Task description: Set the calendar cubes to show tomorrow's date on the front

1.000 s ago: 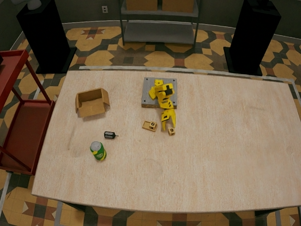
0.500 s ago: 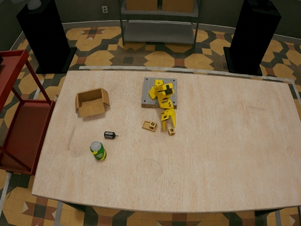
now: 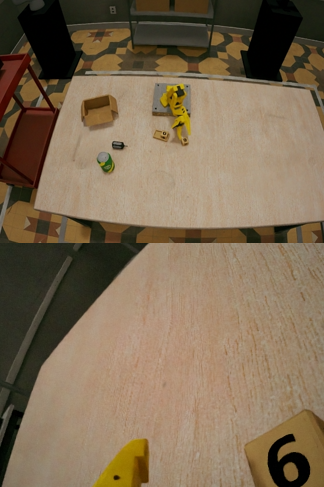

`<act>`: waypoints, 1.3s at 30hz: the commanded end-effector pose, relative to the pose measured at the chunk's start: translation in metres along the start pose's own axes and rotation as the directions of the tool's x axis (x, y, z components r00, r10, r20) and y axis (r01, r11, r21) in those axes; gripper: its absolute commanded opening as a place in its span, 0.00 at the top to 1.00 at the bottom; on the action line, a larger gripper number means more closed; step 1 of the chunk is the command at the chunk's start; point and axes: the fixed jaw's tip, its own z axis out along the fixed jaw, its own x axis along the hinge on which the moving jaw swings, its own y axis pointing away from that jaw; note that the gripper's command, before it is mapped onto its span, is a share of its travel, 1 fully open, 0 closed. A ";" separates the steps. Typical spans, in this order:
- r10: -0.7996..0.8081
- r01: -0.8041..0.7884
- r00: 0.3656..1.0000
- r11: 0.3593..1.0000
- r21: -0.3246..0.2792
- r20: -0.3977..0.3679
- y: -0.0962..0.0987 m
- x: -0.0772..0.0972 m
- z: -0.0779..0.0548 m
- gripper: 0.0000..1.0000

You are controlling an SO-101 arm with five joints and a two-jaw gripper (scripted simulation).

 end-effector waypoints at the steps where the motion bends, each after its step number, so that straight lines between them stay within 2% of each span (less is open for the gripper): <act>1: 0.181 -0.176 0.983 0.979 -0.103 0.042 0.031 -0.024 0.009 0.65; 3: 0.202 -0.197 0.979 0.975 -0.105 0.039 0.038 -0.029 0.017 0.65; 5: 0.202 -0.197 0.979 0.975 -0.105 0.039 0.038 -0.029 0.017 0.65; 16: 0.040 -0.039 0.998 0.999 0.032 -0.051 0.034 -0.023 0.046 0.65; 39: -0.104 0.113 0.987 0.991 0.068 -0.121 0.037 -0.025 0.050 0.65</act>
